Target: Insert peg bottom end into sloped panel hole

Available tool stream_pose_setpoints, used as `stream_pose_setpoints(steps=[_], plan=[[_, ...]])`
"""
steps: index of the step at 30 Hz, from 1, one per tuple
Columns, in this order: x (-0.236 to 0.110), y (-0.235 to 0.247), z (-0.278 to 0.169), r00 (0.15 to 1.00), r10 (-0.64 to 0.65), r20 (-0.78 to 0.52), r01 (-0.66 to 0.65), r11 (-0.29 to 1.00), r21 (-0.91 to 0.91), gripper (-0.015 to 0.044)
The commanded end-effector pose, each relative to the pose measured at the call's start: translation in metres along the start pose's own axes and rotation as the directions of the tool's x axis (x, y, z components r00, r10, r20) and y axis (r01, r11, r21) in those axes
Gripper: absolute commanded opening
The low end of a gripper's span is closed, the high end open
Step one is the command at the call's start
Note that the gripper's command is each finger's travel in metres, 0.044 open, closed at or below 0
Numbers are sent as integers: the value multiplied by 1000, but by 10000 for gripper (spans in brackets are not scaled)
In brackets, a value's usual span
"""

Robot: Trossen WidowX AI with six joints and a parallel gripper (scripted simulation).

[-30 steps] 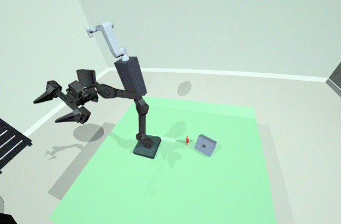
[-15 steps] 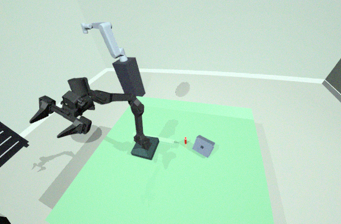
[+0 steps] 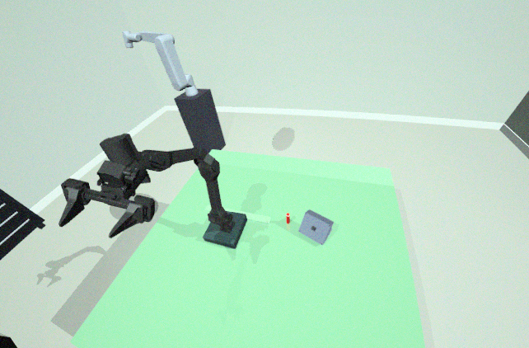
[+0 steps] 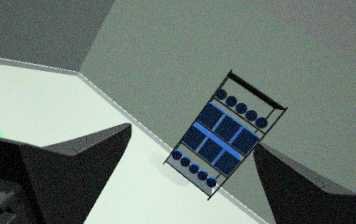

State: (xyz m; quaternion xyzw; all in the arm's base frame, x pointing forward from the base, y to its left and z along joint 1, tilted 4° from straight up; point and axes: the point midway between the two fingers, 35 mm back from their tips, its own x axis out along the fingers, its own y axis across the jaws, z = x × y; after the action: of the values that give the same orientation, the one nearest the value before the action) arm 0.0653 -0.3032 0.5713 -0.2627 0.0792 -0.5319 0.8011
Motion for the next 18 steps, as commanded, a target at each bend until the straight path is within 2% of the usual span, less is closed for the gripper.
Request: stream_pose_setpoints(steps=[1,18], plan=[[6,13,-3,999,38,-7,-38,999,37,440],[34,84,-19,969,243,-46,-228,950,211,440]])
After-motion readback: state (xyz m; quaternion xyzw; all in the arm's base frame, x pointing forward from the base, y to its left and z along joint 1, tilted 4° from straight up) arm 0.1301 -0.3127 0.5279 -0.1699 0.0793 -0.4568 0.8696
